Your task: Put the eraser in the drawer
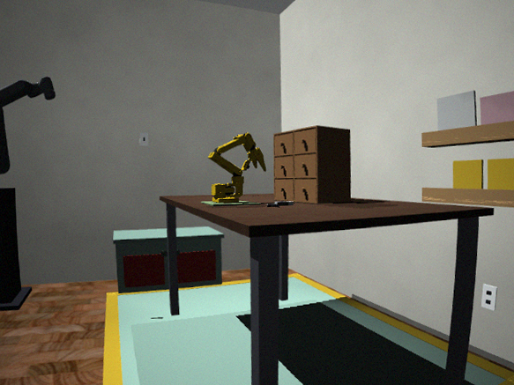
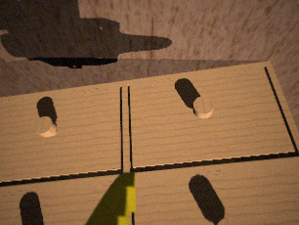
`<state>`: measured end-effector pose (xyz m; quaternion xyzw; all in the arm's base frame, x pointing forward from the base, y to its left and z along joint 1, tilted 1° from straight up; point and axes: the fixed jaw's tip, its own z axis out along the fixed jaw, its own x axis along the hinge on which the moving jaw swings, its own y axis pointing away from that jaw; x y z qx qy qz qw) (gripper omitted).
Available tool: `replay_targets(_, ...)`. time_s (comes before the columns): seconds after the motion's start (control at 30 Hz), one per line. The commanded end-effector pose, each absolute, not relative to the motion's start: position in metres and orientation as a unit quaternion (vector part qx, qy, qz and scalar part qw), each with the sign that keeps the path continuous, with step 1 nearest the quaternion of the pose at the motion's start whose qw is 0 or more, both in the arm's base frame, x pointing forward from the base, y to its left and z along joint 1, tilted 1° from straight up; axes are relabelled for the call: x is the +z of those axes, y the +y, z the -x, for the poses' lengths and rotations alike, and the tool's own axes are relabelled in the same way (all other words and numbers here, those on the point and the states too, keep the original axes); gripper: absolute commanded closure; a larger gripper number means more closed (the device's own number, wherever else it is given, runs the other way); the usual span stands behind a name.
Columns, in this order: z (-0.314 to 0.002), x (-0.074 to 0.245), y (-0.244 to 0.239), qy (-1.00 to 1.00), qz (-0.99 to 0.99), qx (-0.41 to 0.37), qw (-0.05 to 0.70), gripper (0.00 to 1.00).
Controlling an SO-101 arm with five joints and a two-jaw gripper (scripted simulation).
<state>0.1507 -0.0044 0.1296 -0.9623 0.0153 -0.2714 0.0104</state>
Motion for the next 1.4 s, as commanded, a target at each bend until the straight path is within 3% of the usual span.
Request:
replay_targets(0.0, -0.148, 0.127, -0.003, 0.005, 0.964, -0.264, 0.011, 0.50)
replay_targets(1.23, -0.148, 0.127, -0.003, 0.005, 0.964, -0.264, 0.011, 0.50)
replay_targets(1.37, -0.160, 0.123, 0.001, -0.012, 0.958, -0.288, 0.013, 0.54)
